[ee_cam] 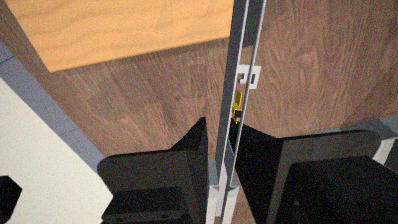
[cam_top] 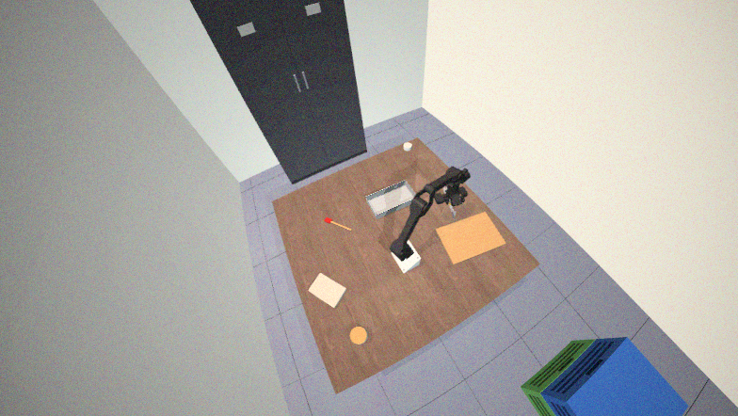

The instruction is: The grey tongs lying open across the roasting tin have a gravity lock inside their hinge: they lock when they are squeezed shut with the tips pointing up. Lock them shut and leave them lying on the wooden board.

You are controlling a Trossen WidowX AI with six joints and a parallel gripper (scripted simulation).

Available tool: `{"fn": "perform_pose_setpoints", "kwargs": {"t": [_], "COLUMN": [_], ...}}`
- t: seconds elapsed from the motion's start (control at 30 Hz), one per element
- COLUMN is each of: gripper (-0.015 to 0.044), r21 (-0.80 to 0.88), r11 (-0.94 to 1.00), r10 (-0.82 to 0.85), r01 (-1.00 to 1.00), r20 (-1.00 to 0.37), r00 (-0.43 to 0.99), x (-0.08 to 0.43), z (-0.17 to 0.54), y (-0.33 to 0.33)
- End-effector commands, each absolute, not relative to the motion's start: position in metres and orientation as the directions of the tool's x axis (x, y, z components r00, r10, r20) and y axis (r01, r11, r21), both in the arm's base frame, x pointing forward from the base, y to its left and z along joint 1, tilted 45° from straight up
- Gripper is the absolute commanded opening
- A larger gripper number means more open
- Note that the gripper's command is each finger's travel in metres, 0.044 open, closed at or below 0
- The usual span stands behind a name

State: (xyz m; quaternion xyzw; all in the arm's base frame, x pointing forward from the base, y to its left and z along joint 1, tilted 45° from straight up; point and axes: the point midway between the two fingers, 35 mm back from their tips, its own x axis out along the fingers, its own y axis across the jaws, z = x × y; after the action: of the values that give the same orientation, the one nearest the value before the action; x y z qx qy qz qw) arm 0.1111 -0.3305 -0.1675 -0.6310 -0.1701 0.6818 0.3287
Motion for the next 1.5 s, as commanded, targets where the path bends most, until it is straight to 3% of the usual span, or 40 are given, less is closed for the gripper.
{"fn": "perform_pose_setpoints", "kwargs": {"t": [0.0,0.67,1.47], "gripper": [-0.015,-0.015,-0.015], "r21": [-0.653,-0.565,-0.178], "r11": [-0.748,-0.659,-0.214], "r10": [0.657,0.654,0.653], "r01": [-0.121,0.497,0.96], "r20": [-0.754,-0.757,-0.757], "r00": [0.008,0.007,0.005], "x": [0.105,0.072,0.032], "z": [-0.168,-0.171,-0.173], "y": [-0.333,-0.34,-0.343]}}
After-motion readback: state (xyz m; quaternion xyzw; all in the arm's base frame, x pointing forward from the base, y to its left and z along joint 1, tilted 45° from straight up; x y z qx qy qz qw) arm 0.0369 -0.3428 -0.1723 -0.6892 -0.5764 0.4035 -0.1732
